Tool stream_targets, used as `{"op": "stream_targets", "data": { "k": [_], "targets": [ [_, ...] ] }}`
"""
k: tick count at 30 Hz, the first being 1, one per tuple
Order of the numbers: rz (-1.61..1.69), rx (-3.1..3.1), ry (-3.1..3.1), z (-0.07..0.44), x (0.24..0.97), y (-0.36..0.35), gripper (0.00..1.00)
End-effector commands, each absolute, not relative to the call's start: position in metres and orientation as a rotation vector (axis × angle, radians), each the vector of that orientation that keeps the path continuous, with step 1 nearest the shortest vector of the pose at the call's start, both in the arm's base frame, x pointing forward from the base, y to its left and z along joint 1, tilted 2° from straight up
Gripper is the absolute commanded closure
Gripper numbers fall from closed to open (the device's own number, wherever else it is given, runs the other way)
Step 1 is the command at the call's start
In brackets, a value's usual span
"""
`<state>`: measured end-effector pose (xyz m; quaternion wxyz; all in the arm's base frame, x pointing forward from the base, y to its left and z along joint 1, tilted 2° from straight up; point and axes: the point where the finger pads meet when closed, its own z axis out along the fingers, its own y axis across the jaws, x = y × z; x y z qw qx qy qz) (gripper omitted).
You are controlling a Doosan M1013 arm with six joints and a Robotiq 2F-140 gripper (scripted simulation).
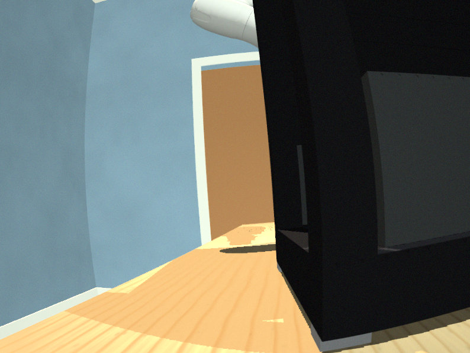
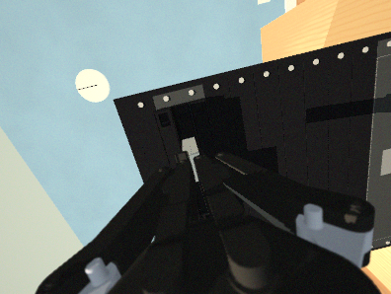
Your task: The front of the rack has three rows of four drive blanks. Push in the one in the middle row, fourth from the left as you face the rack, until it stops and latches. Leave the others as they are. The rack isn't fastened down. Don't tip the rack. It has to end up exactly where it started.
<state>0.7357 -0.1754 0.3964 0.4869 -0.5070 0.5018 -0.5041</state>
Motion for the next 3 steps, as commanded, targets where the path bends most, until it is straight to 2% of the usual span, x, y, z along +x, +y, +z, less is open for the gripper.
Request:
{"op": "stream_targets", "data": {
  "k": [1, 3],
  "targets": [
    [-1.226, -1.233, 1.22, 0.3964, 0.7356, -0.1755, 1.0],
    [-1.226, -1.233, 1.22, 0.3964, 0.7356, -0.1755, 1.0]
  ]
}}
